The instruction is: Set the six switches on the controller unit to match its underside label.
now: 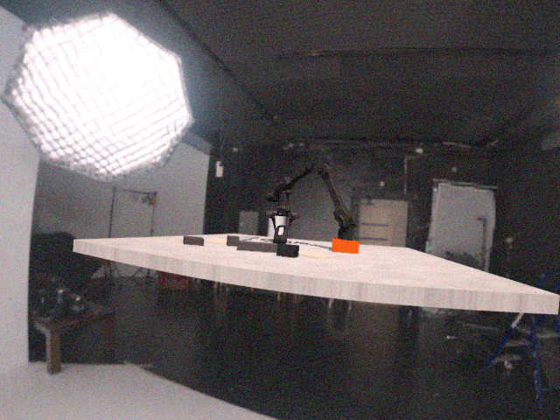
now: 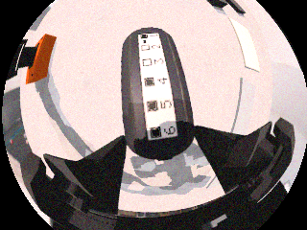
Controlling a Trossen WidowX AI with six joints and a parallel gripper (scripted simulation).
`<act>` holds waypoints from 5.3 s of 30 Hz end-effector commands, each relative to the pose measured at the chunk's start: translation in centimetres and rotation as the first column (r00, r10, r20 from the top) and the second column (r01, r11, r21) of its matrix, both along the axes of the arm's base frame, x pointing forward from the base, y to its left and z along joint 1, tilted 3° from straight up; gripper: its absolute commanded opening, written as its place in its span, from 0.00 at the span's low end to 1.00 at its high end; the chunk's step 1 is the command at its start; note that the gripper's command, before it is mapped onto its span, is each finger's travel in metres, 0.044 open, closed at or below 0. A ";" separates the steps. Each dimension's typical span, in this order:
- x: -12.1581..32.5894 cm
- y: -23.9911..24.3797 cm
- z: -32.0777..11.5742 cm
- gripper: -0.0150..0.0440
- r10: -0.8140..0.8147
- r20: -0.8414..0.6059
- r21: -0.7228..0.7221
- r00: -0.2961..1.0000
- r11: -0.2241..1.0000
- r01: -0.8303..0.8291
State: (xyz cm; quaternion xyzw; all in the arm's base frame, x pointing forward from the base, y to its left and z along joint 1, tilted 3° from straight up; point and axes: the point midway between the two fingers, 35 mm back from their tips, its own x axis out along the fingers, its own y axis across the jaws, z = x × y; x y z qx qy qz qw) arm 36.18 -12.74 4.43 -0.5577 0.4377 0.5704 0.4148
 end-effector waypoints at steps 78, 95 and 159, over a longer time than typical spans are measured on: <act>-1.2 5.0 4.4 0.82 0.000 0.009 0.003 1.000 1.000 0.000; -1.6 6.3 4.9 0.82 0.000 0.009 0.003 1.000 1.000 0.000; -3.0 11.6 5.8 0.82 0.000 0.008 0.007 1.000 1.000 0.000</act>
